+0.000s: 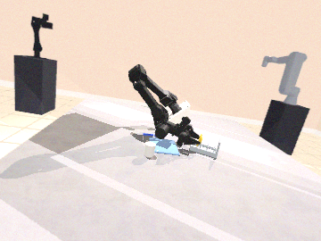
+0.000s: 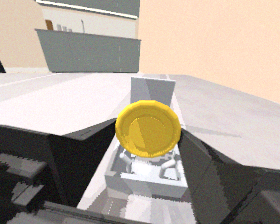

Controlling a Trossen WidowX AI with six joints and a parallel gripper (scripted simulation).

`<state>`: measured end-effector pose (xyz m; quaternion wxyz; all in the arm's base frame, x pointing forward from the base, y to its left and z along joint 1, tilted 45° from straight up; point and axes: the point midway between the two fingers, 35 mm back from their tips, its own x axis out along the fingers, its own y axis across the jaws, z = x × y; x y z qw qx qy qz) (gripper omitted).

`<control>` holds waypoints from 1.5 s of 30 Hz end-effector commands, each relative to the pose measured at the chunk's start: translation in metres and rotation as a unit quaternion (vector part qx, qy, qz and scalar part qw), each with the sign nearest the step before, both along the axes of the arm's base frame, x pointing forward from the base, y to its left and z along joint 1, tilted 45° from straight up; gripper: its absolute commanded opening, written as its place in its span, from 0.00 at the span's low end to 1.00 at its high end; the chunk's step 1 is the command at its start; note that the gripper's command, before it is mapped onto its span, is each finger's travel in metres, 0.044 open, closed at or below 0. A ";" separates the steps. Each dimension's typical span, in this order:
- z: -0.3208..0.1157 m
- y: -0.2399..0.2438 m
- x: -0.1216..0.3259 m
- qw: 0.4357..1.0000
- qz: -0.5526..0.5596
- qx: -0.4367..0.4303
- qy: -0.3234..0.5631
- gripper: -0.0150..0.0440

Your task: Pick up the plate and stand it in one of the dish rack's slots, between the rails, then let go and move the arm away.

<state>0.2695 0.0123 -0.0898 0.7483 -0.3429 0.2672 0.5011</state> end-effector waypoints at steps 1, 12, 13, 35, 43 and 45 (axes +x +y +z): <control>0.000 0.000 0.001 1.000 0.002 0.000 -0.002 0.25; 0.001 0.001 0.000 1.000 0.001 0.000 -0.001 0.30; 0.001 0.000 0.001 1.000 0.001 -0.001 -0.002 0.34; 0.001 0.000 0.001 1.000 0.001 -0.001 -0.002 0.93; 0.057 0.054 0.007 1.000 0.012 -0.007 -0.002 0.93; 0.073 0.071 0.004 1.000 0.014 -0.005 -0.004 0.93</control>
